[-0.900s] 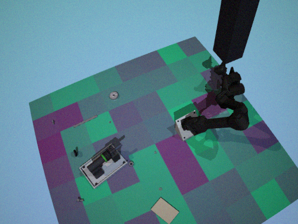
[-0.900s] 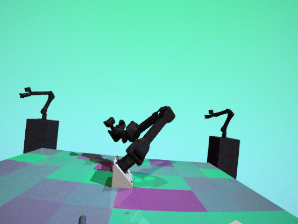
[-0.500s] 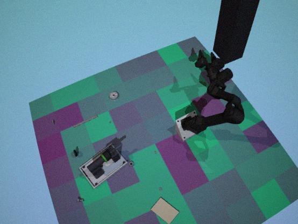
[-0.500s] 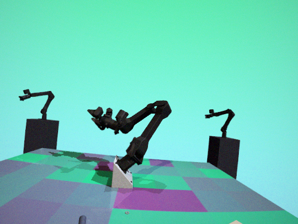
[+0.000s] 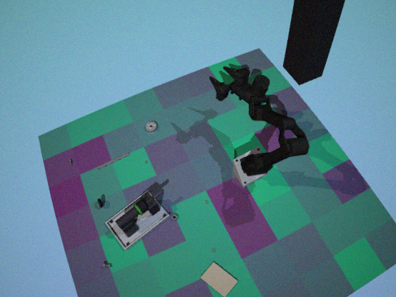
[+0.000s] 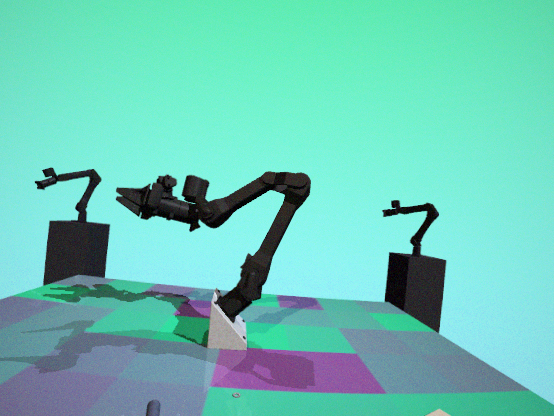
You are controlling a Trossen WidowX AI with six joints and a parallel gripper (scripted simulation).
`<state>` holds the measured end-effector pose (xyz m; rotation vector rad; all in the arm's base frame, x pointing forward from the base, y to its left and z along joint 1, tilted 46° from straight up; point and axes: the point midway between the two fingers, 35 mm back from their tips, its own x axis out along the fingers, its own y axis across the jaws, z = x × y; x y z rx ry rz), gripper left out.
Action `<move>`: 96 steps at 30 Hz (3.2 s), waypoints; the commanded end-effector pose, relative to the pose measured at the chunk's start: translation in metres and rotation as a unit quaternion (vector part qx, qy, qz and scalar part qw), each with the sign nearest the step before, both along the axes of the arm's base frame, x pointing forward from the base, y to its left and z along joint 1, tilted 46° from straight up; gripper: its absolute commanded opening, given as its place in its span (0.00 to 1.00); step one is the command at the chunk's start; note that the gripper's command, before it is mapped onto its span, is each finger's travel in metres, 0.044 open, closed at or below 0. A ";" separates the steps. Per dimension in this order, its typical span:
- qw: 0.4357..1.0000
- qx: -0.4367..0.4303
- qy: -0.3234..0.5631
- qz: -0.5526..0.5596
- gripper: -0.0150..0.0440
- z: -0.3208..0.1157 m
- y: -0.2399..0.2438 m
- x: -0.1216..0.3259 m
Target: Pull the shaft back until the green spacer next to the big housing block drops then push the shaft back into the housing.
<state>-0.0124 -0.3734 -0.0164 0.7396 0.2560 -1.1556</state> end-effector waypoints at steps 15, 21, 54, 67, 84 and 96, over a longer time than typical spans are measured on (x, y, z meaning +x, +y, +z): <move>0.895 0.062 -0.044 0.440 1.00 -0.011 0.107 0.258; 0.821 0.083 -0.061 0.562 1.00 -0.010 0.176 0.316; 0.651 0.143 -0.111 0.737 1.00 0.004 0.314 0.359; 0.651 0.143 -0.111 0.737 1.00 0.004 0.314 0.359; 0.651 0.143 -0.111 0.737 1.00 0.004 0.315 0.362; 0.651 0.143 -0.110 0.737 1.00 -0.002 0.325 0.374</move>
